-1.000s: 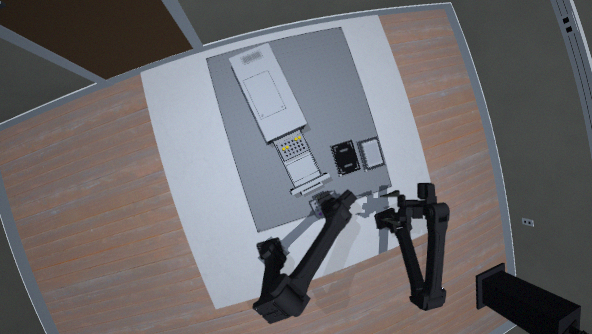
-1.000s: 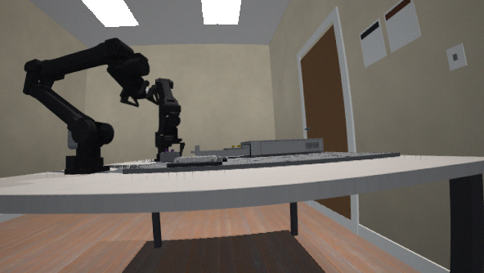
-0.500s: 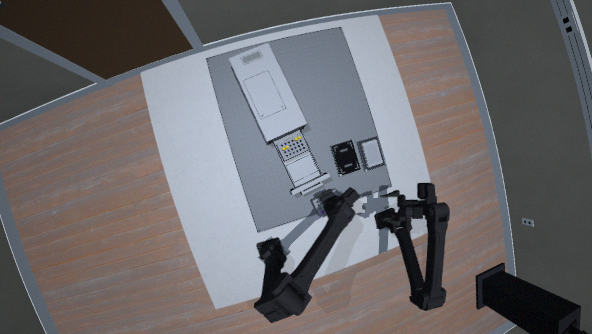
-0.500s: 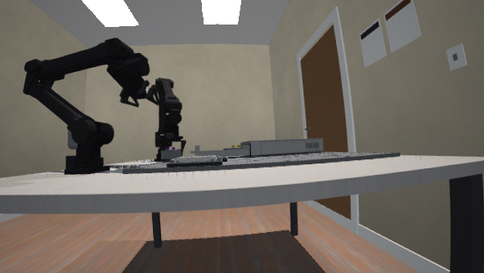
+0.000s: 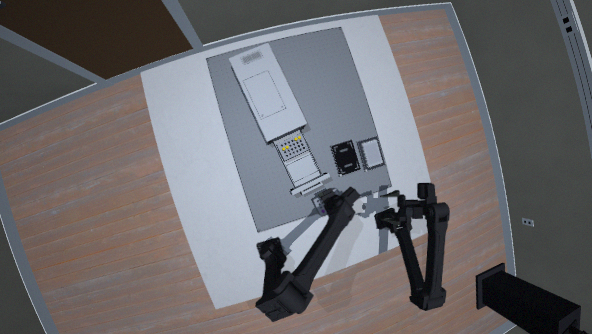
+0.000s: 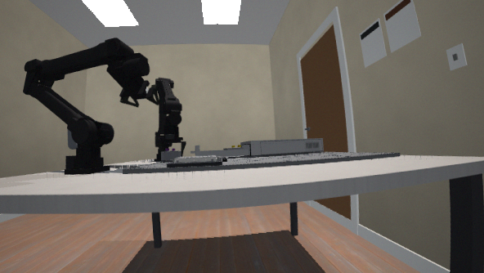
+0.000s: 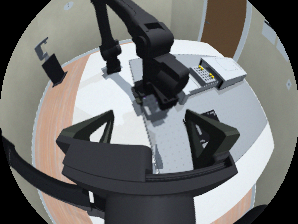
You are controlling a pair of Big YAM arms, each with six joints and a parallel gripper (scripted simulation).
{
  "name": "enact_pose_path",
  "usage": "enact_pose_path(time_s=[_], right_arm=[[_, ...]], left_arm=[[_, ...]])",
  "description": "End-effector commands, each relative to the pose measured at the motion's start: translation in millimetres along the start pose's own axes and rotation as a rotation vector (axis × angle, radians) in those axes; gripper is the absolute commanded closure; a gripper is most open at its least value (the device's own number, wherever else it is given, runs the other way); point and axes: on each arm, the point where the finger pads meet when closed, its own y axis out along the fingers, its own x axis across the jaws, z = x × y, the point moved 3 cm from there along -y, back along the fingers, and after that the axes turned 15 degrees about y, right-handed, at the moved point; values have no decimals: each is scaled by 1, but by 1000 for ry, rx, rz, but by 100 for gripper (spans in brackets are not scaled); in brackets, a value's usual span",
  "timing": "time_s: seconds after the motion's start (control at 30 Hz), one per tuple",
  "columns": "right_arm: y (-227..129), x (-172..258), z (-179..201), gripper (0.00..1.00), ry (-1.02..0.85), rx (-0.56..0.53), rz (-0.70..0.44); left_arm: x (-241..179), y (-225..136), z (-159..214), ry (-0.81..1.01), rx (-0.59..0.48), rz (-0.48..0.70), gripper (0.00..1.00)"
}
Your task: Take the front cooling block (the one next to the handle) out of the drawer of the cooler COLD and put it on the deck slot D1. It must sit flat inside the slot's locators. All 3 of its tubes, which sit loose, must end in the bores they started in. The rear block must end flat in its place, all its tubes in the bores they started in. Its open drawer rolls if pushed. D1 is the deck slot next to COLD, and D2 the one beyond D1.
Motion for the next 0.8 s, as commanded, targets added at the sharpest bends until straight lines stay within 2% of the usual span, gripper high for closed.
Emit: enact_pose_path(time_s=[0.0, 0.37, 0.67, 0.7, 0.73, 0.77], right_arm=[[-8, -4, -14, 0, -19, -13, 21], [-8, -4, -14, 0, -19, -13, 21], [-8, -4, -14, 0, -19, -13, 21], [-8, -4, -14, 0, -19, -13, 21], [-8, -4, -14, 0, -19, -13, 21], [-8, -4, -14, 0, -19, -13, 21]], left_arm=[[5, -15, -18, -6, -63, -34, 16], [-3, 7, -6, -7, -48, -26, 16], [-2, 3, -7, -7, -58, -31, 16], [-2, 4, -6, -7, -57, -31, 5], [-2, 4, -6, -7, -56, -31, 0], [-2, 4, -6, -7, -56, -30, 0]])
